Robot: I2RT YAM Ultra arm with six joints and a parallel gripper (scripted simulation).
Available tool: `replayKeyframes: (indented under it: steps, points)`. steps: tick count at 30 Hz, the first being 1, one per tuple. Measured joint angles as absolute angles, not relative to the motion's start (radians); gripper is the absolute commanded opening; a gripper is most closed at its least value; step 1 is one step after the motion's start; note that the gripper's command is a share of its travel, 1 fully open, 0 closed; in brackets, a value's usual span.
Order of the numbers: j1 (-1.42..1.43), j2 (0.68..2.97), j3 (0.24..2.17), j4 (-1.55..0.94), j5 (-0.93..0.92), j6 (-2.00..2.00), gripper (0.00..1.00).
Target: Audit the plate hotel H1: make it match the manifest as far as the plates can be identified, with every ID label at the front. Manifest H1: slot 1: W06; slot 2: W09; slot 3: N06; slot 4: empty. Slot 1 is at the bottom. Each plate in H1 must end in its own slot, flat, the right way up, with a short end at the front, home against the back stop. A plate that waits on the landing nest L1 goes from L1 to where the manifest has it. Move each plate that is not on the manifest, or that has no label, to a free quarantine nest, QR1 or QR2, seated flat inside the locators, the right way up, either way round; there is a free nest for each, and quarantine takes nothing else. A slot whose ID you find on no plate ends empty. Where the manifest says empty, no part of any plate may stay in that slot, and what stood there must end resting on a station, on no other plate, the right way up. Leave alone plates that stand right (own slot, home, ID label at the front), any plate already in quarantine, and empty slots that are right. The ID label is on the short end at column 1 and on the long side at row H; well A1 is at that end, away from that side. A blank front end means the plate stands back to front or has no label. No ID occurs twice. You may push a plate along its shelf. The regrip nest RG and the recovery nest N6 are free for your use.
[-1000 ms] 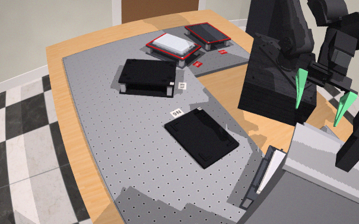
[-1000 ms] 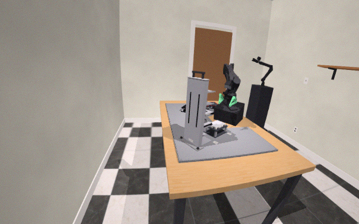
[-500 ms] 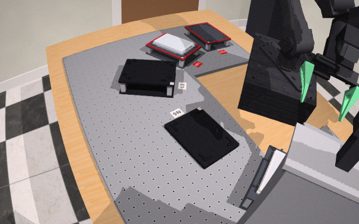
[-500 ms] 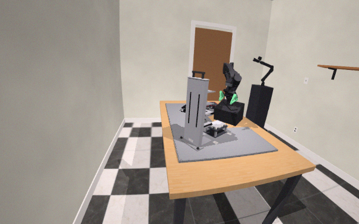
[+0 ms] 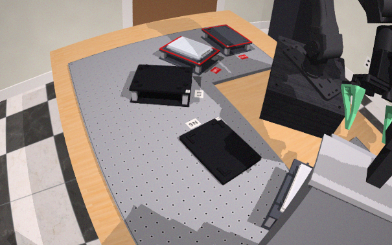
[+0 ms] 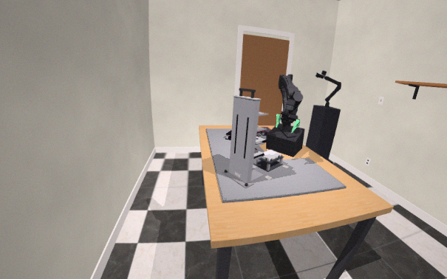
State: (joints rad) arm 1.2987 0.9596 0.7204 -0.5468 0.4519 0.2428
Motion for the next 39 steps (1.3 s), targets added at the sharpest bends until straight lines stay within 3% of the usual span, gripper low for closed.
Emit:
replayKeyframes:
  steps: [24, 39]
  points:
    - [1.309, 1.311, 1.081, -0.722, 0.278, -0.109, 1.0]
    - [1.333, 1.58, 1.414, -0.911, 0.205, -0.33, 1.0]
